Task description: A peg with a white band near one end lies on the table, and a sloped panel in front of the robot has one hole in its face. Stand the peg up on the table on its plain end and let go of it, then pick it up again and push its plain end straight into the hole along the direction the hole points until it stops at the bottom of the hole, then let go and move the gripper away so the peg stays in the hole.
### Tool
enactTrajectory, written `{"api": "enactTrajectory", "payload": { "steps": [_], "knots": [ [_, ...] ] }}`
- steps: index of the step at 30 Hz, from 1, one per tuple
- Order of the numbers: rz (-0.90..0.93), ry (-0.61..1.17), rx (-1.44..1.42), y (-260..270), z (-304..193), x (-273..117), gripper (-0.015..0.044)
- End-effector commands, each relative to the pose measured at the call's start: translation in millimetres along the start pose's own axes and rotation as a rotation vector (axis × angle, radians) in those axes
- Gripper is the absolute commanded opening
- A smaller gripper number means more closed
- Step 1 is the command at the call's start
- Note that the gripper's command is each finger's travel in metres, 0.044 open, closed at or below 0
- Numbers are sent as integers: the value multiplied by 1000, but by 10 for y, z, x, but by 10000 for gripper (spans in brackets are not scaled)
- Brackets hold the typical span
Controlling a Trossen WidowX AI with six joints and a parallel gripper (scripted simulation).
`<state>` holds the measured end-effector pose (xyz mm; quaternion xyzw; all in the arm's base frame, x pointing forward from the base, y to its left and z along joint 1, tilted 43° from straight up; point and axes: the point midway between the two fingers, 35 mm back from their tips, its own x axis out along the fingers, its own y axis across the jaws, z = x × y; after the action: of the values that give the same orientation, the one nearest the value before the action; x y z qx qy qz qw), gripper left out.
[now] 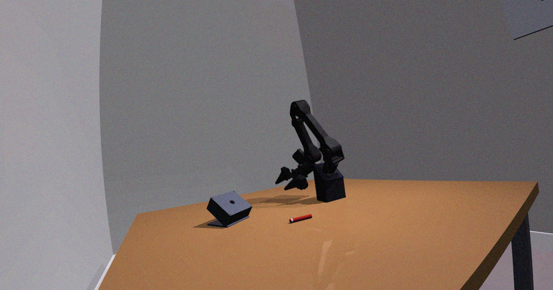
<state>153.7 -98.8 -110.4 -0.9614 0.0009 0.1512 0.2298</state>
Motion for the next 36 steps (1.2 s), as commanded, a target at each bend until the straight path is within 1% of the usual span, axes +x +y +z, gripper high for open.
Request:
{"api": "enactTrajectory", "payload": {
  "steps": [1,2,11,18,36],
  "knots": [
    [-2,-2,-4,2,1,3,426],
    [-6,-8,-17,7,2,12,440],
    [-95,-102,-237,88,1,175,440],
    [-136,-146,-352,128,-10,252,440],
    [-384,-269,-825,58,-283,681,440]
  ]
}}
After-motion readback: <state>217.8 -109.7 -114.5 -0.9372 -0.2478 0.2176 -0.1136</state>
